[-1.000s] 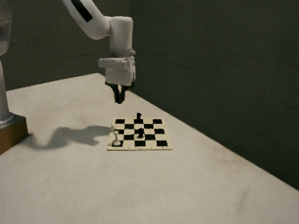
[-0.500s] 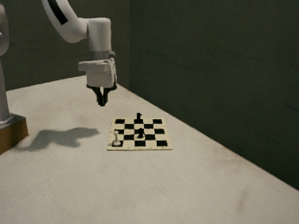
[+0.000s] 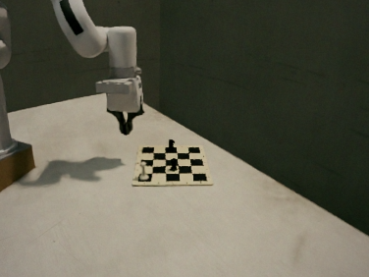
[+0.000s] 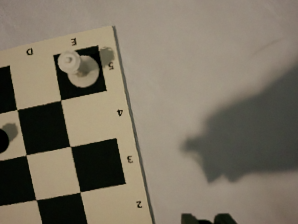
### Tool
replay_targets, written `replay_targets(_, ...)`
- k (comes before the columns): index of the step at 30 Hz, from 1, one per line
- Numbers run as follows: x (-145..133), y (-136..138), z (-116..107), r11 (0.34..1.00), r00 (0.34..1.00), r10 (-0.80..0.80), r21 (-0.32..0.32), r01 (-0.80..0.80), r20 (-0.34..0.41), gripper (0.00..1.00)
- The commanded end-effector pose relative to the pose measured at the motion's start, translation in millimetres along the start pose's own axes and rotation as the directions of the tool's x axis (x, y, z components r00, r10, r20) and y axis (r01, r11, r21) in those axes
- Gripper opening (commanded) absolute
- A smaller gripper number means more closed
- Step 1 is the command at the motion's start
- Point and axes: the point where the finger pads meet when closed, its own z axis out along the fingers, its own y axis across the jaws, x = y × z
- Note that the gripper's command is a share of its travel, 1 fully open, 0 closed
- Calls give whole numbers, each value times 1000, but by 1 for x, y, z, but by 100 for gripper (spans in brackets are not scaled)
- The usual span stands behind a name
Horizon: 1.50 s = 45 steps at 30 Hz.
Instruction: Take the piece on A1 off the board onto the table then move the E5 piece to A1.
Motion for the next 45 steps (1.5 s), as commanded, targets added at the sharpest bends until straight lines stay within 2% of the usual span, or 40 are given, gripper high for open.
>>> replay_targets(1, -1, -1, 7, 1000, 1000, 0, 3, 0, 2, 0)
replay_targets(16, 0, -1, 72, 1000, 1000, 0, 3, 0, 2, 0)
replay_targets(24, 0, 0, 81, 1000, 1000, 0, 3, 0, 2, 0)
replay_targets(45, 0, 0, 81, 1000, 1000, 0, 3, 0, 2, 0)
